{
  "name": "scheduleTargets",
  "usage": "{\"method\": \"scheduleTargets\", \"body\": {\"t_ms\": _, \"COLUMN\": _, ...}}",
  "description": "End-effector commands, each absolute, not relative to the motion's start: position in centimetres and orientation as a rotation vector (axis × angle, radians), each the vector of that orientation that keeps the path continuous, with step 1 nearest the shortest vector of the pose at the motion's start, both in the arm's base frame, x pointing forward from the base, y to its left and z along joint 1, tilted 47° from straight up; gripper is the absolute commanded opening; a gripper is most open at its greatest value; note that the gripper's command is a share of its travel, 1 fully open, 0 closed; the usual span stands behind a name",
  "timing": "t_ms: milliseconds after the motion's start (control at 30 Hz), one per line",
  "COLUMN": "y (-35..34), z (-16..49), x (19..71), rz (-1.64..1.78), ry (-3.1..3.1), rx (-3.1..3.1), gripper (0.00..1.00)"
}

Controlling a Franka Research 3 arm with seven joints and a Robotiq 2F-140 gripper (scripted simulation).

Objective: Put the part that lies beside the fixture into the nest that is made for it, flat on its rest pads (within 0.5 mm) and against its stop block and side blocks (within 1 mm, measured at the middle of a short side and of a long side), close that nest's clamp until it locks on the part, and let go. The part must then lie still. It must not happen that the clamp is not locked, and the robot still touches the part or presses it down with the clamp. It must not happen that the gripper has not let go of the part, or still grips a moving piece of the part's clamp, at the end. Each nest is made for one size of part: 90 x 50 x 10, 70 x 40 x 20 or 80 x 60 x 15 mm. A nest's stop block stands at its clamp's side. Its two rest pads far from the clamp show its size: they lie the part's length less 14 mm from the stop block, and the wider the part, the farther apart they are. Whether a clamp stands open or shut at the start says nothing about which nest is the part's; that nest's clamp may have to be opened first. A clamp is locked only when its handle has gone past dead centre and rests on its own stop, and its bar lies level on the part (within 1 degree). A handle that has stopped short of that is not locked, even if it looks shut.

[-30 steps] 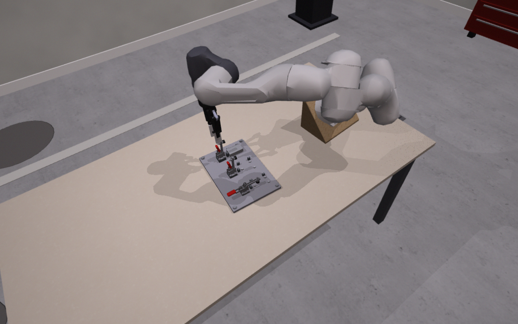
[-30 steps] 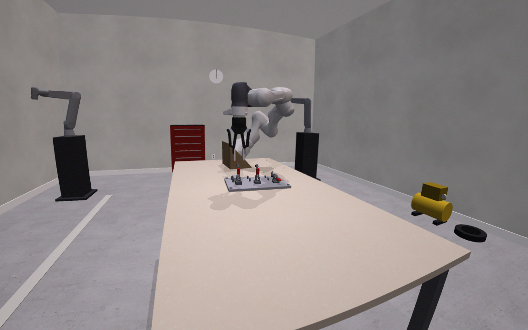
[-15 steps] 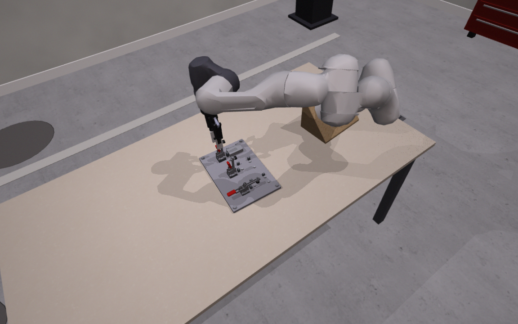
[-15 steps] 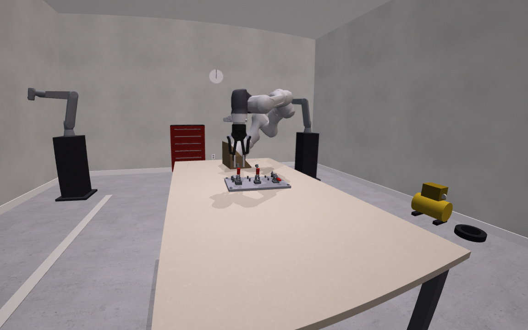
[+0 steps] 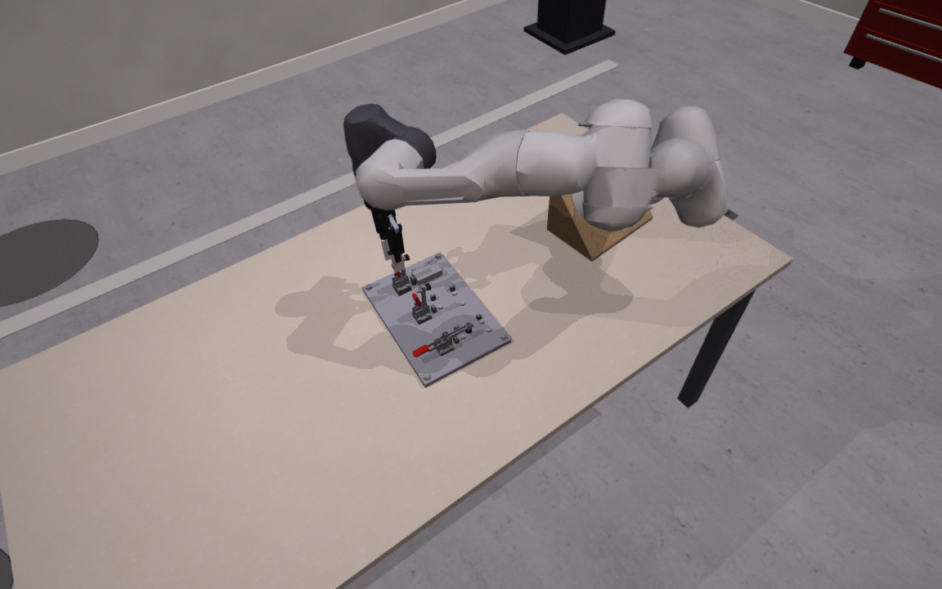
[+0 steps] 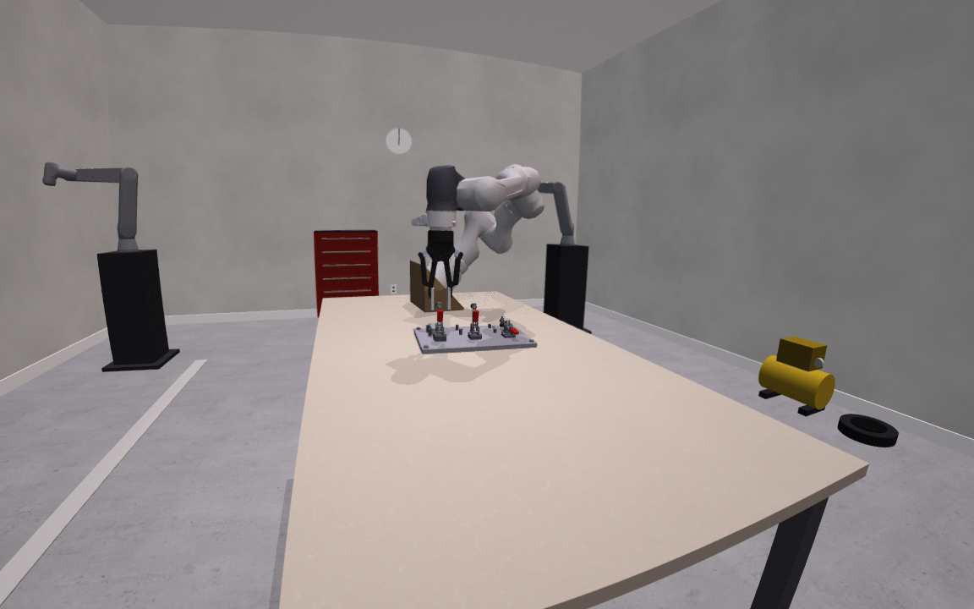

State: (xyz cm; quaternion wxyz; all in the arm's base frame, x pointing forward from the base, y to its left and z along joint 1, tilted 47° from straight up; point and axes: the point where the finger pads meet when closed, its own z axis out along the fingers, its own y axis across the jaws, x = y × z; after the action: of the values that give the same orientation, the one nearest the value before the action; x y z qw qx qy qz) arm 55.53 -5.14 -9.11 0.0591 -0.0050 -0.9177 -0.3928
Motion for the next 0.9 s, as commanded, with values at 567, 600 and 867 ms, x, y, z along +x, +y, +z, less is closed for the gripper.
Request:
{"method": "scheduleTargets", "body": {"t_ms": 567, "y": -4.1, "z": -10.2, "x": 55.3, "rz": -1.19, "ry": -2.781, "rx": -0.01, "gripper": 0.28}}
{"method": "scheduleTargets", "body": {"t_ms": 600, "y": -4.1, "z": -10.2, "x": 55.3, "rz": -1.19, "ry": -2.781, "rx": -0.01, "gripper": 0.28}}
{"method": "scheduleTargets", "body": {"t_ms": 867, "y": -2.6, "z": -11.7, "x": 55.1, "rz": -1.19, "ry": -2.781, "rx": -0.01, "gripper": 0.28}}
